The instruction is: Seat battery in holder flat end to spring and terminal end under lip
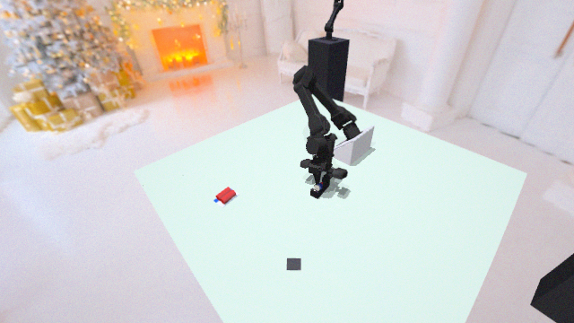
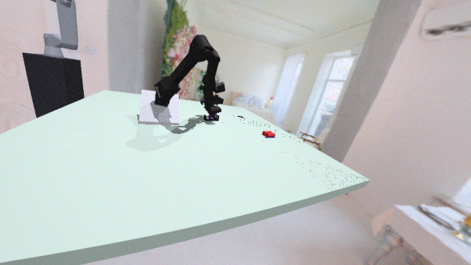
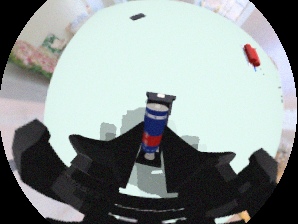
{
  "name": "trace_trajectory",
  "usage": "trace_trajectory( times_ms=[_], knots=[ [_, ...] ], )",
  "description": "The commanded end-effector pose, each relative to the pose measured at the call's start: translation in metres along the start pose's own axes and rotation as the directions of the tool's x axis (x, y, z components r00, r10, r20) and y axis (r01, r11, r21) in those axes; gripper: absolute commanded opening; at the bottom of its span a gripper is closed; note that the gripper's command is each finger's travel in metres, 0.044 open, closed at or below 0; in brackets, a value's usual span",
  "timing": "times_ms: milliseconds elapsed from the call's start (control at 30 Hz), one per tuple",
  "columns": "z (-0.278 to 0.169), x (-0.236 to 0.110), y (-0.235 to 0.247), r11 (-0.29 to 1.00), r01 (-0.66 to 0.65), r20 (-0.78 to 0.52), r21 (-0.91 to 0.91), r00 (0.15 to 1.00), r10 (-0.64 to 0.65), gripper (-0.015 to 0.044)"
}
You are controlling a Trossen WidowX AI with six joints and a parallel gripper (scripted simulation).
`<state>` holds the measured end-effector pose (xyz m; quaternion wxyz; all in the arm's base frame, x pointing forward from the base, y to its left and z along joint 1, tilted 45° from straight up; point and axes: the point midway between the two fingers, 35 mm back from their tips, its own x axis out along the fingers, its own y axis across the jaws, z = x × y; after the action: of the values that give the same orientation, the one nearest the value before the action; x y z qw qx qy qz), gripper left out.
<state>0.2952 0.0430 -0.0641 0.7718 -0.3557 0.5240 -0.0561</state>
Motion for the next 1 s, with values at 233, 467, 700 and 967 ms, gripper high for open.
trace_trajectory(
  times_ms=[233,467,700,967],
  knots=[
    [-0.0032,0.0052,0.0050,1.000,-0.019,-0.069,0.000,0.997,0.019,0.0085],
    [-0.0028,0.0067,0.0050,1.000,-0.021,-0.108,0.005,0.994,0.021,0.0085],
    [-0.0026,0.0078,0.0046,1.000,-0.022,-0.147,0.010,0.989,0.023,0.0085],
    [-0.0024,0.0086,0.0037,1.000,-0.022,-0.192,0.016,0.981,0.024,0.0085]
  ],
)
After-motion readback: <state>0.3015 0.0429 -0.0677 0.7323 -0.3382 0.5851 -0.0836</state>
